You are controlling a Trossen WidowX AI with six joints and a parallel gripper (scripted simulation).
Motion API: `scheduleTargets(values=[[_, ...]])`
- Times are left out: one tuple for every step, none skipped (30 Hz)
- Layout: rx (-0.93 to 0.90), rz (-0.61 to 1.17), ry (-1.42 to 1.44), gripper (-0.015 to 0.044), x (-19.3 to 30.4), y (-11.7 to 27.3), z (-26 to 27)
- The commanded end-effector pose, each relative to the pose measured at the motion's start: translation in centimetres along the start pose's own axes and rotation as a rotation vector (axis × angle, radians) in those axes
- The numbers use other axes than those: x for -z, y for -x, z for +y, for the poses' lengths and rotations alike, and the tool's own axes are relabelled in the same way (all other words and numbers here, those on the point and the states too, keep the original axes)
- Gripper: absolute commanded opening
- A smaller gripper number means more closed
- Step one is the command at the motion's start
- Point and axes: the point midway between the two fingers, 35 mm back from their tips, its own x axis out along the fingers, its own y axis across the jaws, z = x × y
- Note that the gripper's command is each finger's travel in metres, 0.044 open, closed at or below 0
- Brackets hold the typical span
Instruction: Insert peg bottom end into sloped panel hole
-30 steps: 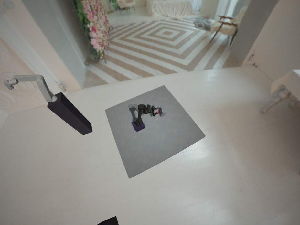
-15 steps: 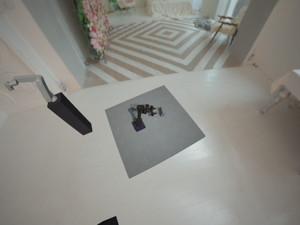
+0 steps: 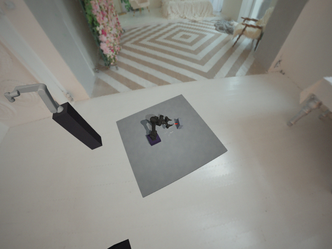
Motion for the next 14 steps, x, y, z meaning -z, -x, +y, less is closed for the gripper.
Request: scheduleTargets(values=[[0.0, -0.001, -0.001, 0.044, 0.0, 0.7, -0.1], [0.0, -0.001, -0.001, 0.044, 0.0, 0.8, -0.1], [0.0, -0.002, -0.001, 0.044, 0.0, 0.9, 0.0], [0.0, -0.002, 0.0, 0.044, 0.0, 1.1, 0.0], [0.0, -0.002, 0.0, 0.044, 0.0, 1.2, 0.0], [0.0, -0.002, 0.0, 0.044, 0.0, 1.3, 0.0], [0.0, -0.002, 0.0, 0.044, 0.0, 1.4, 0.0], [0.0, -0.003, 0.001, 0.044, 0.0, 1.6, 0.0], [0.0, -0.003, 0.001, 0.044, 0.0, 1.6, 0.0], [0.0, -0.003, 0.001, 0.044, 0.0, 1.6, 0.0], [0.0, -0.003, 0.001, 0.044, -0.1, 1.6, 0.0], [0.0, -0.003, 0.001, 0.044, -0.1, 1.7, 0.1], [0.0, -0.002, 0.001, 0.044, -0.2, 1.8, 0.1], [0.0, -0.002, 0.001, 0.044, -0.3, 1.8, 0.1]])
